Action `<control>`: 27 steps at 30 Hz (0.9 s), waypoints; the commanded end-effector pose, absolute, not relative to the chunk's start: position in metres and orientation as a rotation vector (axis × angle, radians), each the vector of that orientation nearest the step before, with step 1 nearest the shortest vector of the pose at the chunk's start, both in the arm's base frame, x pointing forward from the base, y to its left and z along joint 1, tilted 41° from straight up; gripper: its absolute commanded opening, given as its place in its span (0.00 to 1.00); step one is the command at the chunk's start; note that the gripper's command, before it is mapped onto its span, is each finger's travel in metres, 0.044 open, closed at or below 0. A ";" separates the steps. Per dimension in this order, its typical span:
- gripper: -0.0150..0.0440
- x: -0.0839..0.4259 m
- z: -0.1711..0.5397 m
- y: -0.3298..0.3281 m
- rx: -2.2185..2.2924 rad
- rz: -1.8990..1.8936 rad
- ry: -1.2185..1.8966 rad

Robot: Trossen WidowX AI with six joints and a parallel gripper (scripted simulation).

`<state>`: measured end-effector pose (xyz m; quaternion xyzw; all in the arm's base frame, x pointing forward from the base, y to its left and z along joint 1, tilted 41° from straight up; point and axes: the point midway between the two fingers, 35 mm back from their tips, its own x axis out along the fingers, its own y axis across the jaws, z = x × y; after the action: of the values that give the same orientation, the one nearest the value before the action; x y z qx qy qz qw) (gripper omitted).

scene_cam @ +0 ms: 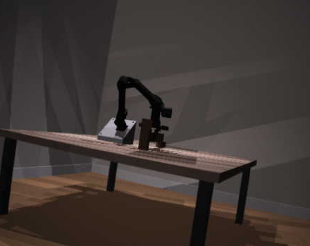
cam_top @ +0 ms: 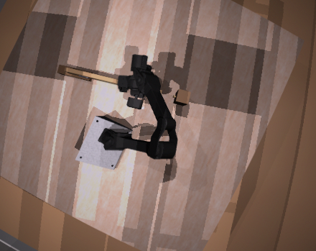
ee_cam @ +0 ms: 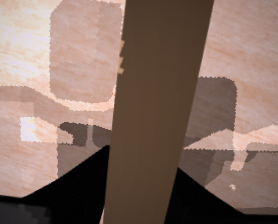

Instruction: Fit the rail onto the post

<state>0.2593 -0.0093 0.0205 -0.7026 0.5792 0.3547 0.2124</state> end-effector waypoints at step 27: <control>0.25 0.259 0.018 -0.008 -1.940 0.997 1.594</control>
<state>0.2593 -0.0094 0.0191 -0.7020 0.5772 0.3571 0.2156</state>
